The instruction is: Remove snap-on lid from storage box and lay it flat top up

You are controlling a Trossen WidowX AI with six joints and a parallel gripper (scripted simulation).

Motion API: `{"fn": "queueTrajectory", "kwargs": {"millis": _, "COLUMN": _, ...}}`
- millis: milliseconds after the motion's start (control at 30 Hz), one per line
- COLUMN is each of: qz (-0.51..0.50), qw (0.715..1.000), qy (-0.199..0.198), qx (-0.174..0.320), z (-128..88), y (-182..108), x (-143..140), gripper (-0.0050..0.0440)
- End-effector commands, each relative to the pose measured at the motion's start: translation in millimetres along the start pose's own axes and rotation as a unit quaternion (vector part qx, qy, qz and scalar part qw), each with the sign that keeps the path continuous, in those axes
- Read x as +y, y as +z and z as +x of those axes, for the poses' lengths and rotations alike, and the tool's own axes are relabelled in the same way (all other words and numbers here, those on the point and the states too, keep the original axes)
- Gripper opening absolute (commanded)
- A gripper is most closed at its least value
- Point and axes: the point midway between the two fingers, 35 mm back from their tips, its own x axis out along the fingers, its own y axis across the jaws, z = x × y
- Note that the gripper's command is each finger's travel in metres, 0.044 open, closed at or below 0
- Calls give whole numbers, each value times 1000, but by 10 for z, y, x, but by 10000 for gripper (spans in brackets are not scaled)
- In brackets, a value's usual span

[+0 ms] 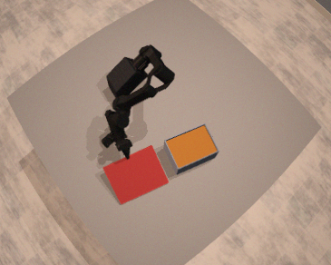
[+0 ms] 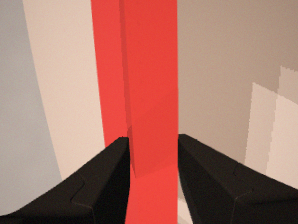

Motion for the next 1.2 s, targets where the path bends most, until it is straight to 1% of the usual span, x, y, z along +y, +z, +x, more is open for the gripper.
{"fn": "queueTrajectory", "kwargs": {"millis": 0, "qz": 13, "qw": 999, "qy": -29, "qx": 8, "z": 83, "y": -51, "x": -224, "gripper": -50}}
{"fn": "queueTrajectory", "kwargs": {"millis": 500, "qz": 13, "qw": 999, "qy": -29, "qx": 8, "z": 83, "y": -51, "x": -224, "gripper": -50}}
{"fn": "queueTrajectory", "kwargs": {"millis": 633, "qz": 1, "qw": 1000, "qy": -1, "qx": 0, "z": 5, "y": 0, "x": -16, "gripper": -50}}
{"fn": "queueTrajectory", "kwargs": {"millis": 1067, "qz": 1, "qw": 1000, "qy": -1, "qx": 0, "z": 5, "y": 0, "x": -16, "gripper": -50}}
{"fn": "queueTrajectory", "kwargs": {"millis": 1100, "qz": 1, "qw": 1000, "qy": -1, "qx": 0, "z": 5, "y": 0, "x": -19, "gripper": 24}}
{"fn": "queueTrajectory", "kwargs": {"millis": 1167, "qz": 1, "qw": 1000, "qy": -1, "qx": 0, "z": 8, "y": 0, "x": -28, "gripper": 72}}
